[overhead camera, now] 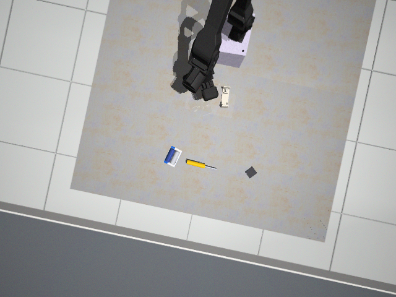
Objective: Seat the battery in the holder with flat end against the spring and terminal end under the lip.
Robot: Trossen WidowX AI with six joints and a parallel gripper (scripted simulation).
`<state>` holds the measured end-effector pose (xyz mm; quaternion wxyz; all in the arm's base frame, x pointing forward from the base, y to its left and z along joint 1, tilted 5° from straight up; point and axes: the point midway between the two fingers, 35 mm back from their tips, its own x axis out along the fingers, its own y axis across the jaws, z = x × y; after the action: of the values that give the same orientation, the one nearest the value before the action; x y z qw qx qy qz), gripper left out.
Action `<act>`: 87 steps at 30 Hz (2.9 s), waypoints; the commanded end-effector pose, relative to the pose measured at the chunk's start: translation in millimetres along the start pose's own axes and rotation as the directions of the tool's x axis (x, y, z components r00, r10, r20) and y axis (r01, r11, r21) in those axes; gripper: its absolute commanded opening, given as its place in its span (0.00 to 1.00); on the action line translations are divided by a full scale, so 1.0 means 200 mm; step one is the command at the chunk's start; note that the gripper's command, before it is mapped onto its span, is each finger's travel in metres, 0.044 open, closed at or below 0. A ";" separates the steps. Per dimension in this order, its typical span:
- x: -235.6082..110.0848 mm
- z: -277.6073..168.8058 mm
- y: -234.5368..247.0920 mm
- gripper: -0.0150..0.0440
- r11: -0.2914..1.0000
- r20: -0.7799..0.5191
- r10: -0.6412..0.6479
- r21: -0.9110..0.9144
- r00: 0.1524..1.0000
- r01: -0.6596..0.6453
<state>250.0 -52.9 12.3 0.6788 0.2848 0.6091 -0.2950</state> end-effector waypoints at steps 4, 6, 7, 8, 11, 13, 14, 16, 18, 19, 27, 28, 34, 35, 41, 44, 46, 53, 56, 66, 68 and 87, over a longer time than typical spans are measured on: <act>-0.03 -0.13 0.15 0.37 0.926 -0.001 0.001 -0.378 1.000 -0.001; -0.04 -0.17 0.19 0.37 0.876 -0.002 0.002 -0.482 1.000 -0.002; -0.05 -0.20 0.21 0.37 0.846 -0.002 0.002 -0.532 1.000 -0.003; -0.05 -0.22 0.23 0.37 0.814 -0.003 0.002 -0.581 1.000 -0.004; -0.07 -0.29 0.28 0.37 0.701 -0.004 0.004 -0.713 1.000 -0.005; -0.08 -0.34 0.32 0.37 0.614 -0.005 0.005 -0.790 1.000 -0.007; -0.08 -0.37 0.33 0.37 0.567 -0.006 0.006 -0.824 1.000 -0.008; -0.10 -0.42 0.36 0.37 0.467 -0.007 0.007 -0.884 1.000 -0.009; -0.10 -0.46 0.38 0.37 0.398 -0.010 0.009 -0.917 1.000 -0.012; -0.10 -0.46 0.38 0.37 0.389 -0.010 0.009 -0.921 1.000 -0.013; -0.08 -0.45 0.39 0.37 0.394 -0.002 0.028 -0.919 1.000 -0.012; -0.07 -0.45 0.39 0.37 0.394 0.004 0.040 -0.919 0.999 -0.012; 0.00 -0.45 0.40 0.37 0.396 0.035 0.111 -0.918 0.993 -0.012; 0.01 -0.45 0.40 0.37 0.397 0.040 0.123 -0.918 0.992 -0.012; 0.07 -0.44 0.41 0.37 0.400 0.072 0.192 -0.917 0.979 -0.011; 0.09 -0.44 0.41 0.37 0.401 0.089 0.226 -0.916 0.970 -0.009; 0.10 -0.44 0.41 0.37 0.402 0.096 0.240 -0.916 0.966 -0.008; 0.11 -0.44 0.40 0.37 0.402 0.106 0.261 -0.916 0.959 -0.008; 0.13 -0.44 0.40 0.37 0.402 0.113 0.278 -0.916 0.954 -0.009; 0.16 -0.45 0.40 0.37 0.402 0.137 0.334 -0.916 0.932 -0.009; 0.16 -0.45 0.39 0.37 0.401 0.142 0.345 -0.916 0.928 -0.009; 0.19 -0.46 0.36 0.37 0.401 0.188 0.446 -0.916 0.875 -0.007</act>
<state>247.2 62.0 -32.4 0.8640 -0.1046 0.4787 0.1158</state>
